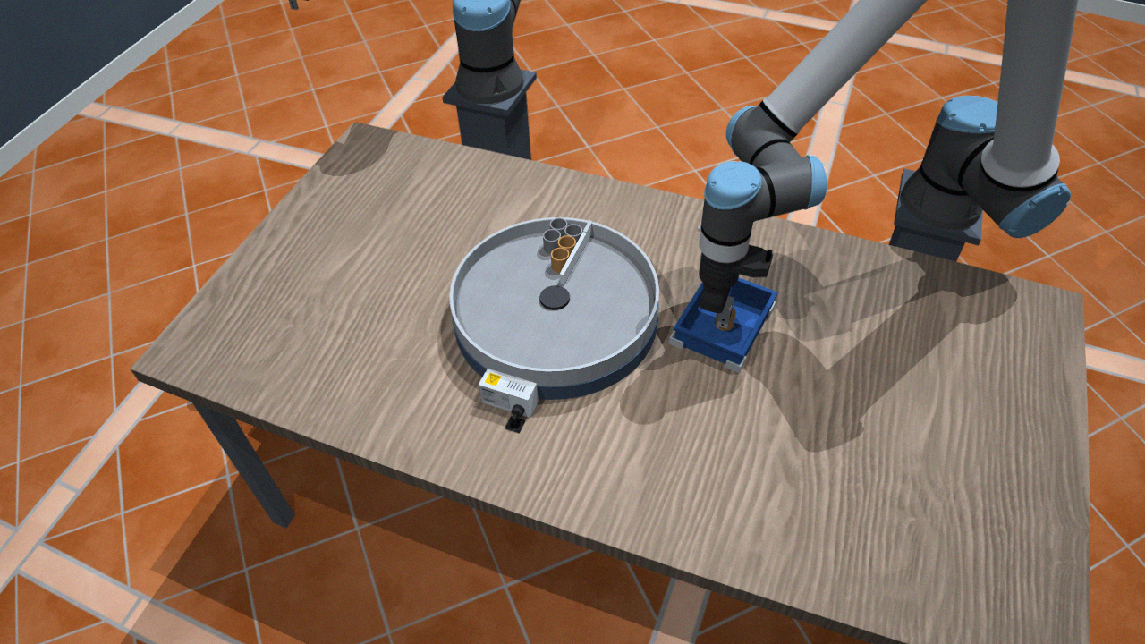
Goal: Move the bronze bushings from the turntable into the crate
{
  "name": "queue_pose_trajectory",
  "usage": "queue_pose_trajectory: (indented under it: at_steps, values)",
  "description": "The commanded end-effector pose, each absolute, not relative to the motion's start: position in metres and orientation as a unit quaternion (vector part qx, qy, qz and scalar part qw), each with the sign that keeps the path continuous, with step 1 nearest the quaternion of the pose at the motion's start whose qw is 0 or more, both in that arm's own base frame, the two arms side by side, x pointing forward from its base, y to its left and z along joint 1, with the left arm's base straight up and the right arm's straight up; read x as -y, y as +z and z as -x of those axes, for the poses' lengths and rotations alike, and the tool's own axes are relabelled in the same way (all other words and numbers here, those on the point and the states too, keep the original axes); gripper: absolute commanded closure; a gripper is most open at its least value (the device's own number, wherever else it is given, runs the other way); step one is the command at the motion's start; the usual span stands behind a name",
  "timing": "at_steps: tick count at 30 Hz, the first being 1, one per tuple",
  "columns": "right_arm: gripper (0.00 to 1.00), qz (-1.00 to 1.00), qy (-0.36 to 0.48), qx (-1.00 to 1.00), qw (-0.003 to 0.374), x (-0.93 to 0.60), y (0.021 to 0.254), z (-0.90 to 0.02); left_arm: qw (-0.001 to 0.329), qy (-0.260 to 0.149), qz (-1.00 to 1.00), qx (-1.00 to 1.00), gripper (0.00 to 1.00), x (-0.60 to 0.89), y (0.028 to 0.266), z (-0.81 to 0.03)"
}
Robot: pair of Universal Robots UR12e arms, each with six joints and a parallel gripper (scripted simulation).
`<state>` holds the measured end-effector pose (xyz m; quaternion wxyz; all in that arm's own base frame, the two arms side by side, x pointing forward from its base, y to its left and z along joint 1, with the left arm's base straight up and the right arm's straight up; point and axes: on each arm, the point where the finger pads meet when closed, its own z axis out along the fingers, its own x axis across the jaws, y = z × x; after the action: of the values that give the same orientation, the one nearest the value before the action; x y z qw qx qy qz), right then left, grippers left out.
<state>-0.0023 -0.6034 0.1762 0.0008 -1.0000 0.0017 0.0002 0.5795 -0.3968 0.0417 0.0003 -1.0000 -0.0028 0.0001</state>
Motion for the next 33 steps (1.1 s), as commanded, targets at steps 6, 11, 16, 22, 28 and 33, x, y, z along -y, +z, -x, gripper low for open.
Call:
queue_pose_trajectory:
  at_steps: [6, 11, 16, 22, 28, 33]
  values:
    - [0.0, 1.0, 0.0, -0.002, 0.0, 0.604, 0.177, 0.0021, 0.0, -0.001, 1.0, 0.003, 1.0, 0.3974, 0.0427, -0.5801]
    - [0.0, 1.0, 0.0, -0.002, 0.0, 0.604, 0.177, 0.0021, 0.0, -0.001, 1.0, 0.003, 1.0, 0.3974, 0.0427, -0.5801]
    - [0.0, 1.0, 0.0, -0.002, 0.0, 0.604, 0.177, 0.0021, 0.0, -0.001, 1.0, 0.003, 0.62, 0.3974, 0.0427, -0.5801]
    - [0.0, 1.0, 0.0, -0.002, 0.0, 0.604, 0.177, 0.0021, 0.0, -0.001, 1.0, 0.003, 0.62, 0.3974, 0.0427, -0.5801]
    - [0.0, 1.0, 0.0, -0.002, 0.0, 0.604, 0.177, 0.0021, 0.0, -0.001, 1.0, 0.003, 0.62, 0.3974, 0.0427, -0.5801]
    - [0.0, 1.0, 0.0, -0.002, 0.0, 0.604, 0.177, 0.0021, 0.0, -0.001, 1.0, 0.003, 0.62, 0.3974, 0.0427, -0.5801]
